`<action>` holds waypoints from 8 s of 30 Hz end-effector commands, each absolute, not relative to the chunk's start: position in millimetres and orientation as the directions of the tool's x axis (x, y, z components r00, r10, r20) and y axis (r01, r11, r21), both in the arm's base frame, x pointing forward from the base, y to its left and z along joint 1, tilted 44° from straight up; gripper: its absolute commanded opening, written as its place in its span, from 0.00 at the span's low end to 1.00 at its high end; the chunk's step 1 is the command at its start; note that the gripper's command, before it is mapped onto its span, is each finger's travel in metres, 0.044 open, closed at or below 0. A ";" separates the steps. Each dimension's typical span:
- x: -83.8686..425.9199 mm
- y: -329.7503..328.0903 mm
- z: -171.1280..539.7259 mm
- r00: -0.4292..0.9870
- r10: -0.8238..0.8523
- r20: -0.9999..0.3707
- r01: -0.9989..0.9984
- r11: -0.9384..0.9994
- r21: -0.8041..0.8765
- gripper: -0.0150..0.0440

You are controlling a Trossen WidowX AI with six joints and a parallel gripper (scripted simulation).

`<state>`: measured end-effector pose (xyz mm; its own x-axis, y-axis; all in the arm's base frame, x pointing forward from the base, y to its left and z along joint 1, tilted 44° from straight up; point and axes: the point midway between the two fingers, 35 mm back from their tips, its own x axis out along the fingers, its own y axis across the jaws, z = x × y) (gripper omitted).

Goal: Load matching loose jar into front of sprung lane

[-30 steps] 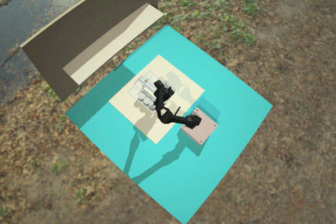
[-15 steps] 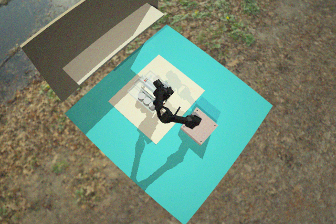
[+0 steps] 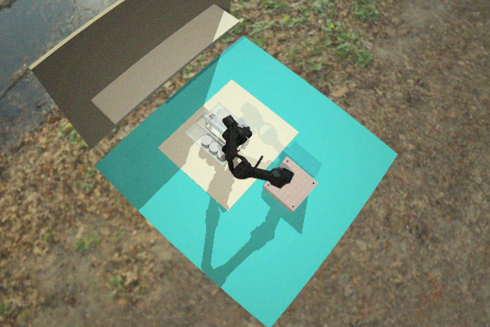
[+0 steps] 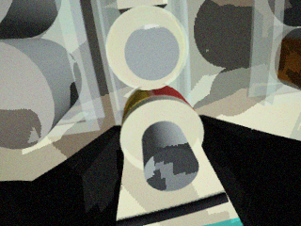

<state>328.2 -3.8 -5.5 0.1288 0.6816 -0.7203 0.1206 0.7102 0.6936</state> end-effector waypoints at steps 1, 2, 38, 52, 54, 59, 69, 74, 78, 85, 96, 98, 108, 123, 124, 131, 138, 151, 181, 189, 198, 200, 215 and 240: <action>339.1 -6.5 -1.1 0.152 0.680 -0.718 0.104 0.711 0.695 0.25; 339.6 -6.6 -1.0 0.152 0.680 -0.718 0.104 0.711 0.695 0.25; 352.9 -12.4 3.4 0.153 0.679 -0.718 0.103 0.711 0.695 0.25; 353.0 -11.7 2.6 0.153 0.679 -0.718 0.103 0.711 0.695 0.25; 353.0 -11.7 2.6 0.153 0.679 -0.718 0.103 0.711 0.695 0.25; 353.0 -11.7 2.6 0.153 0.679 -0.718 0.103 0.711 0.695 0.25; 353.2 -10.8 1.7 0.153 0.679 -0.718 0.103 0.711 0.695 0.25; 353.2 -10.8 1.7 0.153 0.679 -0.718 0.103 0.711 0.695 0.25; 353.2 -10.8 1.7 0.153 0.679 -0.718 0.103 0.711 0.695 0.25; 354.0 -10.2 1.0 0.153 0.679 -0.718 0.103 0.711 0.695 0.25; 355.4 -10.5 1.1 0.153 0.679 -0.718 0.103 0.711 0.695 0.25; 355.7 -10.5 1.1 0.153 0.679 -0.718 0.103 0.711 0.695 0.25; 357.0 -10.8 1.2 0.153 0.679 -0.718 0.103 0.711 0.695 0.25; 357.6 -8.5 -1.3 0.153 0.679 -0.718 0.103 0.711 0.695 0.25; 357.7 -8.3 -1.5 0.153 0.679 -0.718 0.103 0.711 0.695 0.25; 358.0 -7.0 -2.9 0.153 0.680 -0.718 0.103 0.711 0.695 0.25; 358.2 -5.7 -4.2 0.153 0.680 -0.718 0.103 0.711 0.695 0.25; 358.4 -3.2 -6.8 0.153 0.680 -0.717 0.103 0.711 0.696 0.25; 358.2 2.6 -12.6 0.153 0.680 -0.717 0.103 0.711 0.696 0.25; 358.1 4.2 -14.1 0.153 0.680 -0.717 0.103 0.711 0.696 0.25; 358.0 5.9 -15.8 0.153 0.680 -0.717 0.103 0.710 0.696 0.25; 357.9 6.5 -16.3 0.153 0.680 -0.717 0.103 0.710 0.696 0.25; 355.3 7.3 -16.8 0.153 0.680 -0.717 0.103 0.710 0.696 0.25; 351.1 8.0 -17.0 0.153 0.680 -0.717 0.103 0.710 0.696 0.25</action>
<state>349.3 7.3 -18.0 0.1429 0.6773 -0.7217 0.1122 0.7134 0.6917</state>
